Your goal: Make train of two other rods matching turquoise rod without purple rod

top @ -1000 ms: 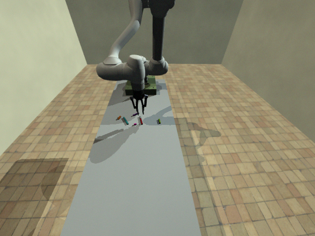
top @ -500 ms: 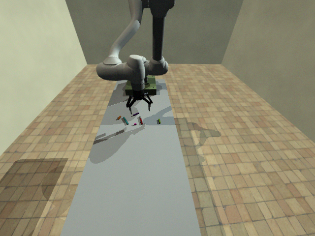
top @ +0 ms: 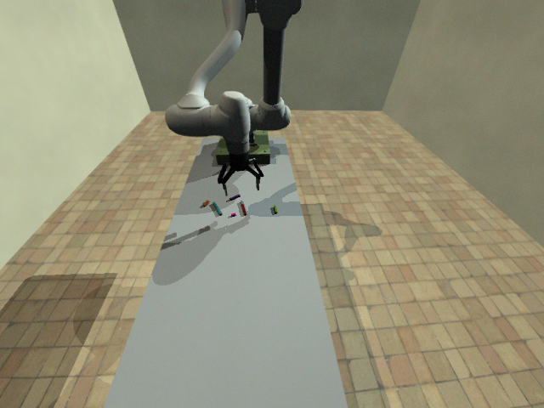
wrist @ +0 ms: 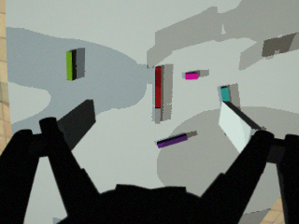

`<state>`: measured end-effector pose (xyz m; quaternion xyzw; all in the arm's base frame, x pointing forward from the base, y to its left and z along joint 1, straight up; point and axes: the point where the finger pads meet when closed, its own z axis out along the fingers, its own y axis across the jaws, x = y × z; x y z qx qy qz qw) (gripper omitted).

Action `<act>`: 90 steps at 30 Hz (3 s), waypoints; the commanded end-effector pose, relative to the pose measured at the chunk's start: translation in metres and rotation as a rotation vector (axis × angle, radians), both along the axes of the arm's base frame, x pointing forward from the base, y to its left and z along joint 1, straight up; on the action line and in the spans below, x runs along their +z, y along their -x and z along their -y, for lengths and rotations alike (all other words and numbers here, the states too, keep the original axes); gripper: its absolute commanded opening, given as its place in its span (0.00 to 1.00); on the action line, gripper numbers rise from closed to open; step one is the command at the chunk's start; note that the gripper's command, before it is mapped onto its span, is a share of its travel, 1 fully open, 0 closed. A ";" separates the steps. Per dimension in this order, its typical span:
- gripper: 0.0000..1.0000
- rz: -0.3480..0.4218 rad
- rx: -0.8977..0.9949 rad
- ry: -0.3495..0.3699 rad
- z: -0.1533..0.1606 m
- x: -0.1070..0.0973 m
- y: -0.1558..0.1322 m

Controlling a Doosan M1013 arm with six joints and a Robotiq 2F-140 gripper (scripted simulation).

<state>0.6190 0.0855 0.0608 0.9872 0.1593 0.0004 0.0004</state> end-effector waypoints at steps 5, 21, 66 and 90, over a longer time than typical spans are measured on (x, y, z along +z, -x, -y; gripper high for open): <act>1.00 0.000 0.000 0.000 0.000 0.025 0.000; 1.00 0.000 0.000 0.000 0.000 0.064 0.000; 1.00 0.000 0.000 0.000 0.000 0.064 0.000; 1.00 0.000 0.000 0.000 0.000 0.064 0.000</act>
